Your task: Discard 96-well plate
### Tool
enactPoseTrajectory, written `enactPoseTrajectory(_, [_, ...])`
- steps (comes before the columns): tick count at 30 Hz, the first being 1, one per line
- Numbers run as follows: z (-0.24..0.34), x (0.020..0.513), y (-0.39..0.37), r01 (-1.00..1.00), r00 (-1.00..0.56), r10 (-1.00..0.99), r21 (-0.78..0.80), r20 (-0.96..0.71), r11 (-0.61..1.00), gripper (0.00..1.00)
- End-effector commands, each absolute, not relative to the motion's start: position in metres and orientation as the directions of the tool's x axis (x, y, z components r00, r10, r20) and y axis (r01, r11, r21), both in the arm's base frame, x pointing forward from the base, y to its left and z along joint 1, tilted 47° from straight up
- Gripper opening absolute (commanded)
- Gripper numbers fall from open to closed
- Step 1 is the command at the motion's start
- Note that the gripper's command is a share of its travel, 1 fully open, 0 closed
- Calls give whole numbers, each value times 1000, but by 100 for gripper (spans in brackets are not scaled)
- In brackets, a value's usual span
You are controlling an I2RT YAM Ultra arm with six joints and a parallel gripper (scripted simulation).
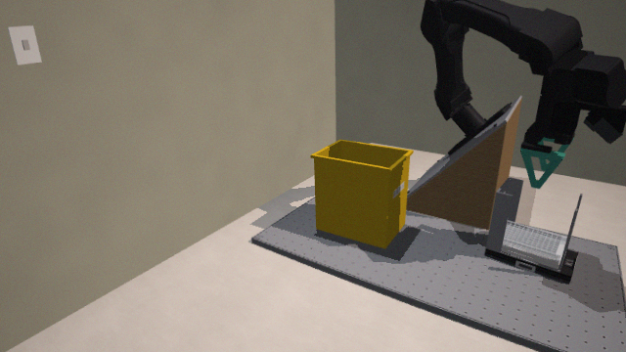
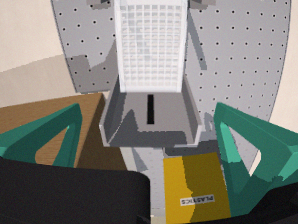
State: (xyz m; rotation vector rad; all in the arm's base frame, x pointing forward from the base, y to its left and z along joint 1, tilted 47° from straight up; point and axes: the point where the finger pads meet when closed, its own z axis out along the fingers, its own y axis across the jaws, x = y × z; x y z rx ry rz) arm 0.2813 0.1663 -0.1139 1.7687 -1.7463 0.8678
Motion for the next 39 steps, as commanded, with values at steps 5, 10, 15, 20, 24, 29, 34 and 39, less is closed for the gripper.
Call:
enactPoseTrajectory(5, [-119,285,168,-993,-30,-688,-100,725,-62,100])
enactPoseTrajectory(10, [-124,286,162,-993,-30,-688,-100,725,-62,100])
enactPoseTrajectory(15, [-130,287,156,-993,-30,-688,-100,725,-63,100])
enactPoseTrajectory(20, [-136,288,150,-993,-30,-688,-100,725,-63,100])
enactPoseTrajectory(24, [-138,288,148,-993,-30,-688,-100,725,-63,100])
enactPoseTrajectory(29, [-143,289,141,-993,-30,-688,-100,725,-63,100])
enactPoseTrajectory(34, [-149,290,135,-993,-30,-688,-100,725,-63,100])
enactPoseTrajectory(39, [-153,291,132,-993,-30,-688,-100,725,-63,100])
